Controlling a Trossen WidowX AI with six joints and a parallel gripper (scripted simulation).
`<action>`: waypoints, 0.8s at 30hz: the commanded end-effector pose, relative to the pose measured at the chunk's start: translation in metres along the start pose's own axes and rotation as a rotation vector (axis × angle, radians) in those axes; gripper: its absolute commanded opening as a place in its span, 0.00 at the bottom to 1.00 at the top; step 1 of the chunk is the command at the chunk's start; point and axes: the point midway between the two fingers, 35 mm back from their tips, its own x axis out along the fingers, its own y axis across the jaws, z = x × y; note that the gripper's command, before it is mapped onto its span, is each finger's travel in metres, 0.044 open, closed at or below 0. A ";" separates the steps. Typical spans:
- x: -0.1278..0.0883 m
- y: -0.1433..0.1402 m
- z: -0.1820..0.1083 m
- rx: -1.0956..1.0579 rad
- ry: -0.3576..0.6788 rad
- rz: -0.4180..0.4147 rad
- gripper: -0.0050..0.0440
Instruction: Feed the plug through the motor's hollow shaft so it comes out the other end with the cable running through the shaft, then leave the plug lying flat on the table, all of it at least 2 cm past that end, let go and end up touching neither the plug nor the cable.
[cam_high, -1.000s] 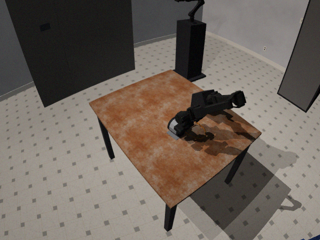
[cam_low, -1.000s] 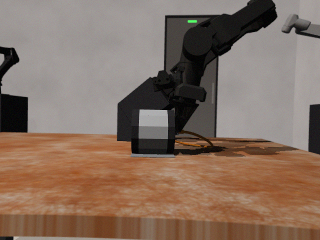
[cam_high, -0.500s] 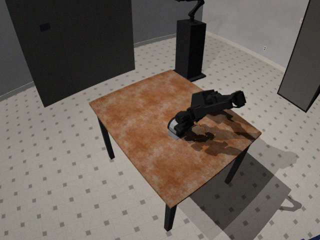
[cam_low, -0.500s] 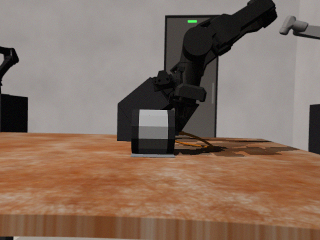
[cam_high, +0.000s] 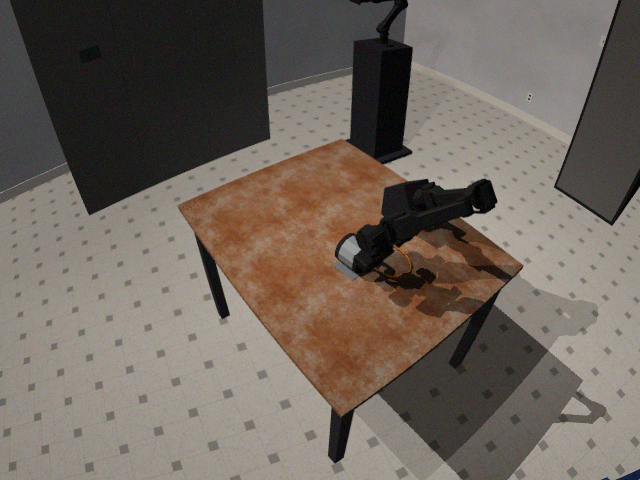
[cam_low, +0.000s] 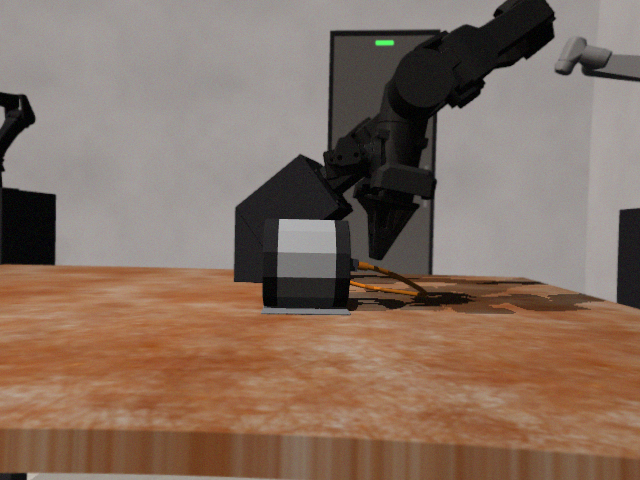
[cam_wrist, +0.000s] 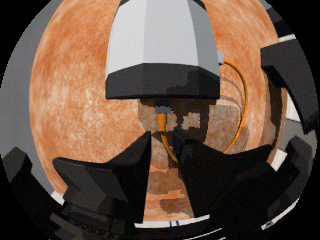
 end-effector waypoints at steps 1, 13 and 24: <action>0.009 -0.001 0.007 0.008 -0.002 -0.004 0.31; 0.014 -0.001 0.009 0.008 -0.002 -0.004 0.31; 0.014 -0.001 0.009 0.000 0.001 -0.001 0.22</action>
